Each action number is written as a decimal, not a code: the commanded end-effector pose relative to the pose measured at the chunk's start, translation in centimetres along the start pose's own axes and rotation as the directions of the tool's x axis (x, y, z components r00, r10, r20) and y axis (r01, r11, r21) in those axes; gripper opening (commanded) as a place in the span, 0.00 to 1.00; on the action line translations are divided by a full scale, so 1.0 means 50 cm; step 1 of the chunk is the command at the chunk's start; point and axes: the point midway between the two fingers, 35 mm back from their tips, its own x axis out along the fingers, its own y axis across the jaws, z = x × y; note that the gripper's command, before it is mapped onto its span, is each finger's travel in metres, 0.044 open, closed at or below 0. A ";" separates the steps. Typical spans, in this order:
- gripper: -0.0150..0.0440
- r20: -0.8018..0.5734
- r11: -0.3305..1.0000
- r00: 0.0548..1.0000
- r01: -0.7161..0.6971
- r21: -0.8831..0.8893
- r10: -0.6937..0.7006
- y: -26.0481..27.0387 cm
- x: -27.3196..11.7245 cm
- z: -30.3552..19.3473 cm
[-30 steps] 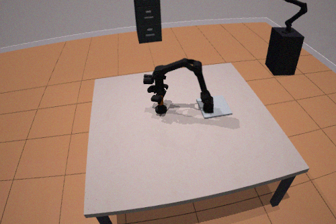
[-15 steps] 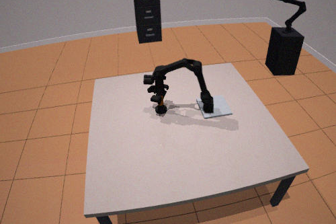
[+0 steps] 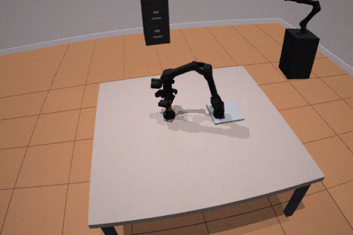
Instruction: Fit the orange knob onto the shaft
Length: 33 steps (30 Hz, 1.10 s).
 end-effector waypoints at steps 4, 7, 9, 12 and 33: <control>0.25 0.002 1.000 1.000 0.004 0.003 -0.004 -0.002 -0.009 0.000; 0.25 0.002 1.000 1.000 0.004 0.029 -0.004 -0.002 -0.010 0.001; 0.25 0.002 0.996 1.000 0.004 0.090 -0.004 -0.002 -0.011 0.001; 0.25 0.002 0.980 1.000 0.004 0.201 -0.004 -0.001 -0.010 0.003; 0.25 0.002 0.977 1.000 0.004 0.211 -0.004 -0.001 0.000 0.002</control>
